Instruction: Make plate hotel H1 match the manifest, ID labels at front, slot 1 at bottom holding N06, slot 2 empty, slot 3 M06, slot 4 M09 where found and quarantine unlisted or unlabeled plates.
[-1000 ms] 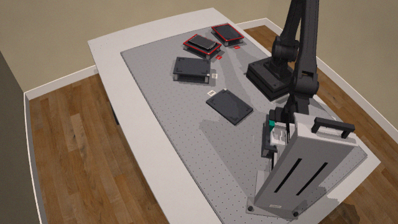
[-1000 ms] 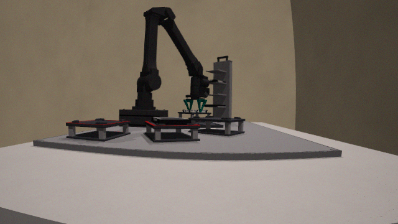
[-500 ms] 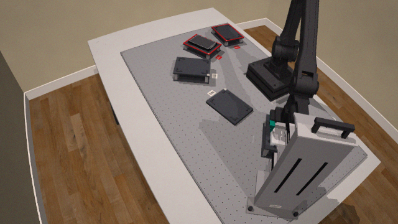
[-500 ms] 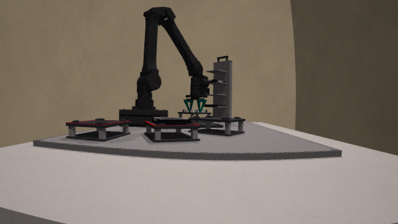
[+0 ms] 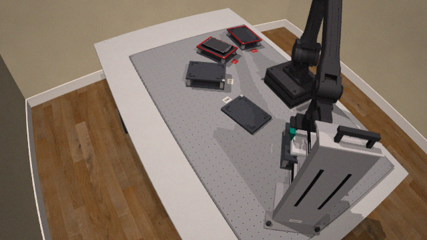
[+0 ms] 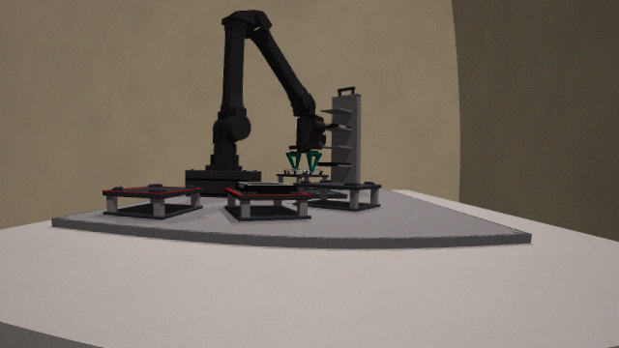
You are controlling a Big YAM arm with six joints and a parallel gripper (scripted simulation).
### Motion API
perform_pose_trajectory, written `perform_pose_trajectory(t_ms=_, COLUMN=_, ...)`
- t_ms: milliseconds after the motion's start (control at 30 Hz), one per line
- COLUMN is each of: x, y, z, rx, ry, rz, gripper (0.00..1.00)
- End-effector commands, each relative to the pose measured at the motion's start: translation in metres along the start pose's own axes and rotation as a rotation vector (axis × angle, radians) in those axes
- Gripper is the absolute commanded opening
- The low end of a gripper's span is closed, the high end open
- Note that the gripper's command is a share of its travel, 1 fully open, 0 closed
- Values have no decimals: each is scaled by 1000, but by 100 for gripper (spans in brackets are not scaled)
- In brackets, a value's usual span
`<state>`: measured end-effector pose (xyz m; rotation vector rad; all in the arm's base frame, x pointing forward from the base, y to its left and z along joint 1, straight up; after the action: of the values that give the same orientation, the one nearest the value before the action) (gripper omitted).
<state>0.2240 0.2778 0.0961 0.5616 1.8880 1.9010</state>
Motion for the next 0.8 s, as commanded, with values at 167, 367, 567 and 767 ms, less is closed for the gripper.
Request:
perform_pose_trajectory(t_ms=167, x=-2, y=26, z=19, rx=-59, ry=-11, rz=-7, gripper=86)
perform_pose_trajectory(t_ms=367, x=-3, y=36, z=19, rx=-67, ry=-11, rz=-7, gripper=86)
perform_pose_trajectory(t_ms=567, x=-2, y=32, z=9, rx=-37, ry=-11, rz=-5, gripper=86)
perform_pose_trajectory(t_ms=767, x=-2, y=30, z=13, rx=-22, ry=-11, rz=-3, gripper=86)
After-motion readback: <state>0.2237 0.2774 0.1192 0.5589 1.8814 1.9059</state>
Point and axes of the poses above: the point where the finger pads meet when closed, its own y axis back along the fingers, its own x axis across the jaws, z = x × y, the point moved 9 cm from there along y, back along the fingers, and after that the axes turned 8 degrees about y, right-handed, at the moved point
